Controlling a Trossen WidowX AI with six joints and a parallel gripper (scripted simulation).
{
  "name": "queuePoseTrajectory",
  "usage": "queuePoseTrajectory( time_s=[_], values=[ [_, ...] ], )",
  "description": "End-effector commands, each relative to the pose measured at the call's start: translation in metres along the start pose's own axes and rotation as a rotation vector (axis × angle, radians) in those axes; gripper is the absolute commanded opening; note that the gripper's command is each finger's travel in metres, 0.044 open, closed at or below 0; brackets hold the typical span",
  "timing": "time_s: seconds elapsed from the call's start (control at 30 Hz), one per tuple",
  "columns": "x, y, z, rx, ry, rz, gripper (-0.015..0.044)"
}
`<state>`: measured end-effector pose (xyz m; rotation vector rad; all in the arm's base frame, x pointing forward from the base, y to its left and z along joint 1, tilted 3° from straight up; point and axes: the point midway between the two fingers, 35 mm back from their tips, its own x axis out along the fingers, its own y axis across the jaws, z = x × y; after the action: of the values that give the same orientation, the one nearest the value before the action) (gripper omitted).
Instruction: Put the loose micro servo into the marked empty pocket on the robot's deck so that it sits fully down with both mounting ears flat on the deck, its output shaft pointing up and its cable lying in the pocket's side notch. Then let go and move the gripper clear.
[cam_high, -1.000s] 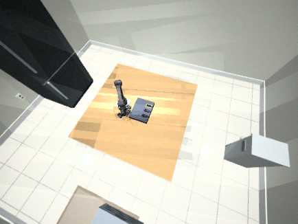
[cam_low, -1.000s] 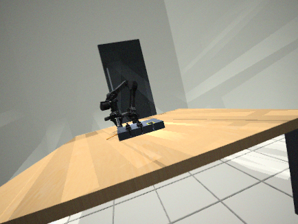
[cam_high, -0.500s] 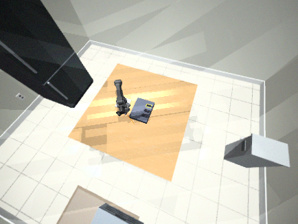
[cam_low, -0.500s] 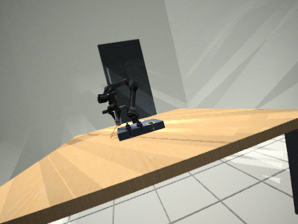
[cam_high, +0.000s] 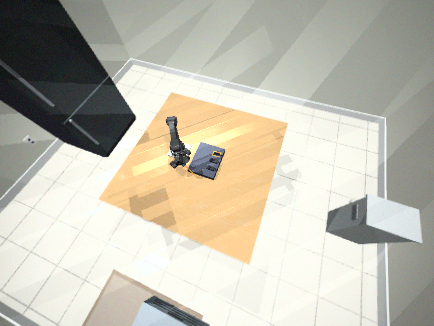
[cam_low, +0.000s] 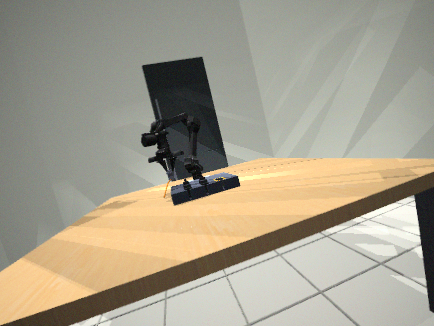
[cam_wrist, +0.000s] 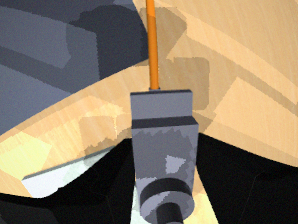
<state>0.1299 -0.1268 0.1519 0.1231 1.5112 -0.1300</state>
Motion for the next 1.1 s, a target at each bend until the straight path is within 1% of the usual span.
queuePoseTrajectory(
  time_s=[0.0,0.73,0.9,1.07],
  values=[
    [-0.002,0.002,0.015,0.000,-0.010,-0.005,0.0000],
    [-0.005,0.034,0.118,0.000,-0.020,-0.001,0.0000],
    [-0.005,0.037,0.121,0.000,-0.021,-0.001,0.0000],
    [-0.004,0.054,0.115,0.001,-0.020,0.001,0.0000]
  ],
)
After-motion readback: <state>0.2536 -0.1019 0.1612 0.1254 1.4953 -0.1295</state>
